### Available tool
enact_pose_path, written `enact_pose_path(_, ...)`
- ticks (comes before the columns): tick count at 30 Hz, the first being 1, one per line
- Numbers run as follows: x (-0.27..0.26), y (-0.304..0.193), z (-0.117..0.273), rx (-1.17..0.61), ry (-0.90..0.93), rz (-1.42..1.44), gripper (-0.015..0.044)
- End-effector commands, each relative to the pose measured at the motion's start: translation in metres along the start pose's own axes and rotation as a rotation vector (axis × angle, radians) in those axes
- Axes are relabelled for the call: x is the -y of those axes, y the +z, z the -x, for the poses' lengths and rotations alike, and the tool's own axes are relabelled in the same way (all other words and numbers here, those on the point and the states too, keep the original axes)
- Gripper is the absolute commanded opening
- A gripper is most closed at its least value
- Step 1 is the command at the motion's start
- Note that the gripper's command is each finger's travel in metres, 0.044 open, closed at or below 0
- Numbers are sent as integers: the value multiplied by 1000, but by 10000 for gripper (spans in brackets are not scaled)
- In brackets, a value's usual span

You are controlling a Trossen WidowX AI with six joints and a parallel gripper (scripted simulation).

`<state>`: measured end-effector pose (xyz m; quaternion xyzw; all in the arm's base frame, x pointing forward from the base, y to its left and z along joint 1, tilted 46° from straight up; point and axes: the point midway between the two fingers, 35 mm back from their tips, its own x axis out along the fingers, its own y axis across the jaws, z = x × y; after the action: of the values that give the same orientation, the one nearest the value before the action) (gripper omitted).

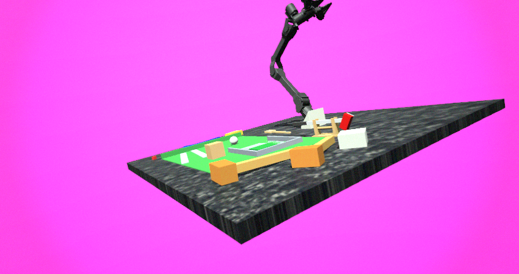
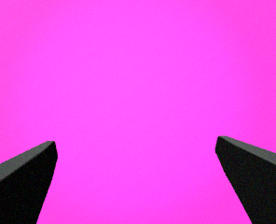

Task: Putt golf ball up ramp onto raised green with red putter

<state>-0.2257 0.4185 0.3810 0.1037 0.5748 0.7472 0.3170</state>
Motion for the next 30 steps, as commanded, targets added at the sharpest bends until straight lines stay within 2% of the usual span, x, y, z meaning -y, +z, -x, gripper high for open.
enact_pose_path(1, 67, 31, 3, 67, -165, 28, 440)
enact_pose_path(8, 175, 70, 31, 125, -447, 65, 440)
enact_pose_path(16, 273, 86, 76, 92, -732, 135, 440)
enact_pose_path(23, 374, 76, 143, -75, -1035, 192, 440)
enact_pose_path(30, 454, 39, 223, -378, -1255, 205, 440)
